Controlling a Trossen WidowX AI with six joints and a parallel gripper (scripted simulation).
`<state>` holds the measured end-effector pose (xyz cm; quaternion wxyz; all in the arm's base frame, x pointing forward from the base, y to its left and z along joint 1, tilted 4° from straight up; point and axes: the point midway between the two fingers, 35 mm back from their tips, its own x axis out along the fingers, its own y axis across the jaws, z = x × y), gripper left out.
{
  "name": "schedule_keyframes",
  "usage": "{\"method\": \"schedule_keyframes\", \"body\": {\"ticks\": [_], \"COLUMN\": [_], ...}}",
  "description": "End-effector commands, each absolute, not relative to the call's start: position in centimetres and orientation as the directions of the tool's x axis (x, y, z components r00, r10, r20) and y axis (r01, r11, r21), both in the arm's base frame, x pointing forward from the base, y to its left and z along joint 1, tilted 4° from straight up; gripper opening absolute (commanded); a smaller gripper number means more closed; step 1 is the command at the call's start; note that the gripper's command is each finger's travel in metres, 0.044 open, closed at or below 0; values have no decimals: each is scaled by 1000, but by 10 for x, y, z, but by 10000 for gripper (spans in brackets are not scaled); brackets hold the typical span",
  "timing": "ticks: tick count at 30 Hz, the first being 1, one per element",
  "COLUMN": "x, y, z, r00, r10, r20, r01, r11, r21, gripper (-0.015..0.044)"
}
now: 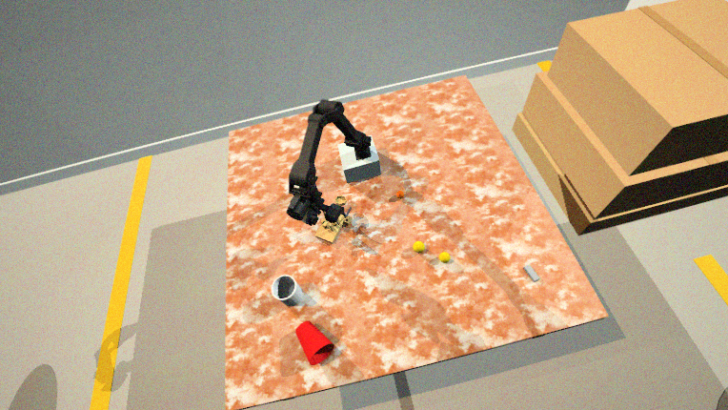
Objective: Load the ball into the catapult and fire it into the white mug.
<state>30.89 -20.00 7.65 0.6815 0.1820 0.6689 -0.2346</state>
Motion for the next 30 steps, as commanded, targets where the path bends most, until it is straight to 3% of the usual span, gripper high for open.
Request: {"method": "schedule_keyframes", "body": {"ticks": [1, 6, 30], "x": [304, 303, 303], "y": [-196, -199, -202], "z": [79, 34, 0], "r00": [-12, -13, -13], "r10": [-68, -68, -68], "r20": [-998, -998, -998], "r01": [559, 559, 559], "r11": [827, 827, 827], "r21": [-63, -64, -64], "gripper": [440, 440, 440]}}
